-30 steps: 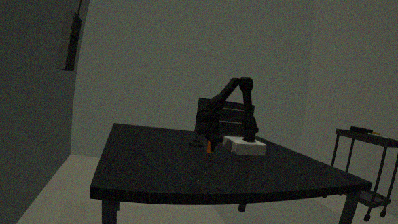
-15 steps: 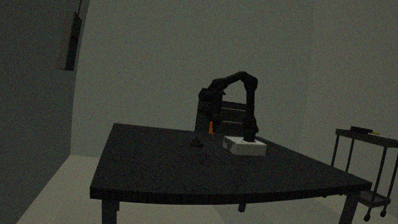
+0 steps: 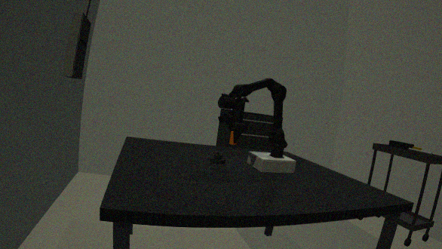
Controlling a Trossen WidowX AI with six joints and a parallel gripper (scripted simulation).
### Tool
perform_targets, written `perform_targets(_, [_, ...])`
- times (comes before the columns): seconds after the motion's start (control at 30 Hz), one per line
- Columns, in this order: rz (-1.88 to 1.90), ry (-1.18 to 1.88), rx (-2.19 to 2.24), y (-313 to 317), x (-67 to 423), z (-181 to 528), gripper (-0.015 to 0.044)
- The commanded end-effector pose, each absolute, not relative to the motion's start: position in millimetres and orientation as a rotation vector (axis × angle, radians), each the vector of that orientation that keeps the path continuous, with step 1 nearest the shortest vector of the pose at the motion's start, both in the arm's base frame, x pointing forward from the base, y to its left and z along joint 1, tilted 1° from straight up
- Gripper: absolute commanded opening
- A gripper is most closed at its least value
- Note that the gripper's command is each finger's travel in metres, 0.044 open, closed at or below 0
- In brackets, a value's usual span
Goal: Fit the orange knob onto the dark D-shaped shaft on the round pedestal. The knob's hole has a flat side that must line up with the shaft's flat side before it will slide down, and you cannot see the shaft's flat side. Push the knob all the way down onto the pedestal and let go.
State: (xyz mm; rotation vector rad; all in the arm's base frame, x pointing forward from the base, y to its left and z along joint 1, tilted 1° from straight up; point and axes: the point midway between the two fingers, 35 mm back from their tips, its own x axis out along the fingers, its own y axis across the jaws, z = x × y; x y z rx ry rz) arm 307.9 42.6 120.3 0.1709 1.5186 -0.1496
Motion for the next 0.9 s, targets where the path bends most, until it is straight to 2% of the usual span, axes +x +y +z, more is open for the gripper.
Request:
perform_targets(0.0, [-0.146,1.522,0.168,32,311,116,0.0])
perform_targets(0.87, [-0.155,1.523,0.153,-48,317,95,0.0])
